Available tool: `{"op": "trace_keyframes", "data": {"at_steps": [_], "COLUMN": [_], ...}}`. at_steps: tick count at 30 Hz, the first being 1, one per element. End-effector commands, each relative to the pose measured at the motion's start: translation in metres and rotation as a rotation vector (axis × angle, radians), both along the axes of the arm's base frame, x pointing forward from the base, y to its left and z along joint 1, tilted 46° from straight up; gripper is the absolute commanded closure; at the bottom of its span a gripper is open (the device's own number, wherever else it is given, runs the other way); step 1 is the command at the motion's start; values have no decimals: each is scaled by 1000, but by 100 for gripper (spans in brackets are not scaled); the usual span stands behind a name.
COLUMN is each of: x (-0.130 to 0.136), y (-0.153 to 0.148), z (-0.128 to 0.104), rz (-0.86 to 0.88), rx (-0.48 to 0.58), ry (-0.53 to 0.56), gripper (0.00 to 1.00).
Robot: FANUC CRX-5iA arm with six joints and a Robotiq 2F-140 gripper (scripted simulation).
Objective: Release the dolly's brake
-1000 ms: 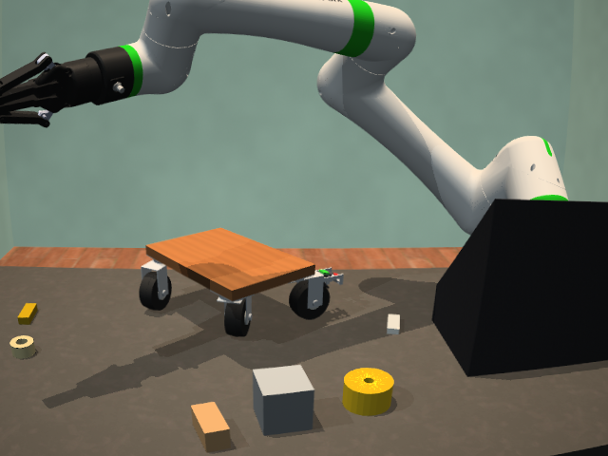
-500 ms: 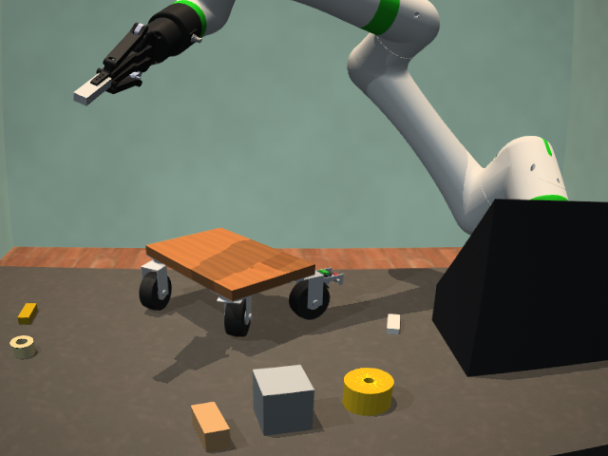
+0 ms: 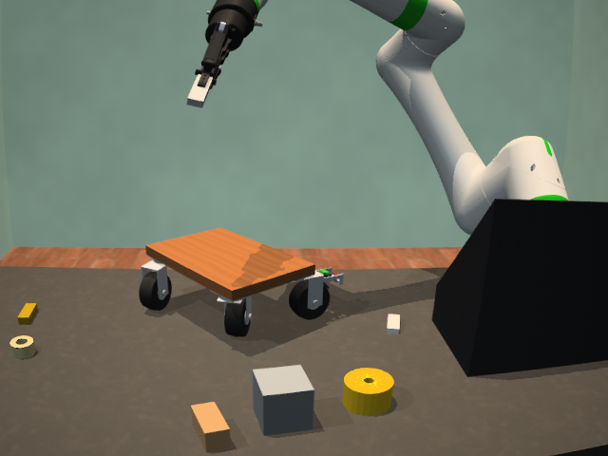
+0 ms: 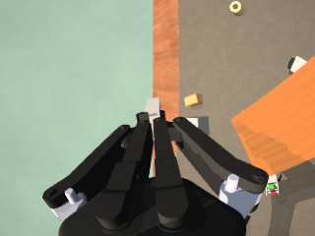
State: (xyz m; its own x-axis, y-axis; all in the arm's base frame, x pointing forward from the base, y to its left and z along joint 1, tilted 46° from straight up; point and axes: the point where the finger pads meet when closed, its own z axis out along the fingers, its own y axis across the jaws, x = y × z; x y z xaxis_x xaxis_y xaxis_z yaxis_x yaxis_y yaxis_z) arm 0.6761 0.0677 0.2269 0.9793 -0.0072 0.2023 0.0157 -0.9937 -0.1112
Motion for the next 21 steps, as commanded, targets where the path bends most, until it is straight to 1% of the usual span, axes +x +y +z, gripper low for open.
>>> {"op": "trace_keyframes", "data": {"at_steps": [1,3,4,6,7,8,9,10,11,13,14,15,16,17,18,20,21], "x": [-65,-65,-103,-126,-140,-154,-169,-184,-194,-194,-201,-201,-208,-208,-215,-215,-221], "y": [-23,-23,-38,-48,-55,-61,-71,-78,-88,-88,-96,-96,-105,-105,-113,-113,-120], "z": [12,12,22,29,31,35,25,25,11,11,-2,-2,-13,-13,-23,-23,-31], "rz": [3,3,-1,-1,32,32,142,142,253,253,361,364,454,474,554,554,687], "rx": [-48,-48,-87,-87,-133,-133,-193,-193,-250,-250,-301,-303,-343,-352,-385,-385,-438], "ry": [91,91,159,159,211,211,235,235,261,261,290,290,318,321,348,348,387], "gripper": [100,100,100,100,100,100,100,100,100,100,100,100,100,100,100,100,100]}}
